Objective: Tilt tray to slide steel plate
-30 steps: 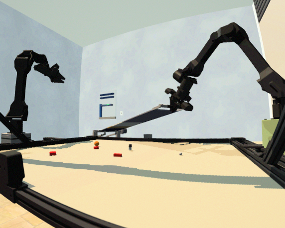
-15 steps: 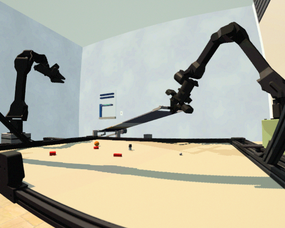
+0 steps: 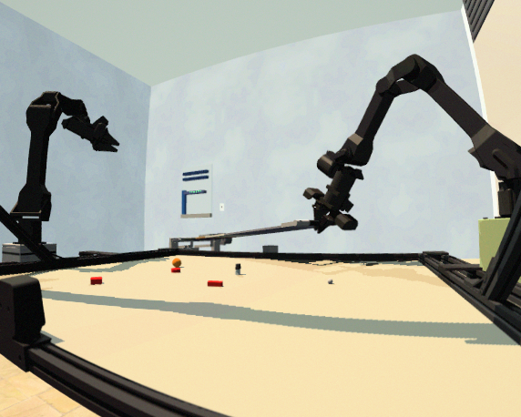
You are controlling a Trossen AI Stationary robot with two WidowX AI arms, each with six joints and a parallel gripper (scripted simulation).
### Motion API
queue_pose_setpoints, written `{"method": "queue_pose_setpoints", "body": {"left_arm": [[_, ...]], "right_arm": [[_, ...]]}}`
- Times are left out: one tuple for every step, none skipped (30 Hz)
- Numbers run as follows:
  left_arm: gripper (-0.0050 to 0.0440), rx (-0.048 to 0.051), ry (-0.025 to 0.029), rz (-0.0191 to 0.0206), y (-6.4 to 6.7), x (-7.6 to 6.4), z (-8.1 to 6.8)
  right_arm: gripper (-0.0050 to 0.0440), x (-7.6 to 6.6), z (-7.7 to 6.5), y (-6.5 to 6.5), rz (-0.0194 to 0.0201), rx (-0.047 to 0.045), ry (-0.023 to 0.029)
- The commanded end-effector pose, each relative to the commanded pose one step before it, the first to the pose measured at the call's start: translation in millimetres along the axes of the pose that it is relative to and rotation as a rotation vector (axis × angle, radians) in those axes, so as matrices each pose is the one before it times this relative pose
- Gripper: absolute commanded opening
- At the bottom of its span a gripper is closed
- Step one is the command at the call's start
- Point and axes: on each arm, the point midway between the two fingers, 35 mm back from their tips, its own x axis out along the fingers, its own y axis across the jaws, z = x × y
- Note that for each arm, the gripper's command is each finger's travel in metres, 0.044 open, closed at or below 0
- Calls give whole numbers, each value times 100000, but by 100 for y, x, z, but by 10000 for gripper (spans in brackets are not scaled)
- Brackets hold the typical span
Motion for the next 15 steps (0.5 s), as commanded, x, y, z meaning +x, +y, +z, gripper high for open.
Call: {"method": "queue_pose_setpoints", "body": {"left_arm": [[440, 11, -208, -13, -4, -30, 37], [440, 0, 0, 0, 0, 0, 0], [440, 0, 0, 0, 0, 0, 0], [440, 0, 0, 0, 0, 0, 0], [440, 0, 0, 0, 0, 0, 0], [440, 0, 0, 0, 0, 0, 0], [440, 0, 0, 0, 0, 0, 0], [440, 0, 0, 0, 0, 0, 0], [440, 0, 0, 0, 0, 0, 0], [440, 0, 0, 0, 0, 0, 0], [440, 0, 0, 0, 0, 0, 0], [440, 0, 0, 0, 0, 0, 0], [440, 0, 0, 0, 0, 0, 0], [440, 0, 0, 0, 0, 0, 0], [440, 0, 0, 0, 0, 0, 0]], "right_arm": [[0, 320, 109, -137, 217, -154, -316], [0, 189, 0, -166, -144, 0, 0], [0, 190, 0, -165, -8, 0, 0], [0, 190, 0, -164, -41, 0, 0], [0, 191, 0, -164, -115, 0, 0], [0, 191, 0, -163, -173, 0, 0], [0, 192, 0, -162, -207, 0, 0], [0, 193, 0, -161, -216, 0, 0], [0, 194, 0, -160, -205, 0, 0], [0, 195, 0, -159, -186, 0, 0], [0, 195, 0, -158, -166, 0, 0], [0, 196, 0, -157, -148, 0, 0], [0, 0, 0, 0, 0, 0, 0], [0, 0, 0, 0, 0, 0, 0], [0, 197, 0, -157, -343, 0, 0]]}}
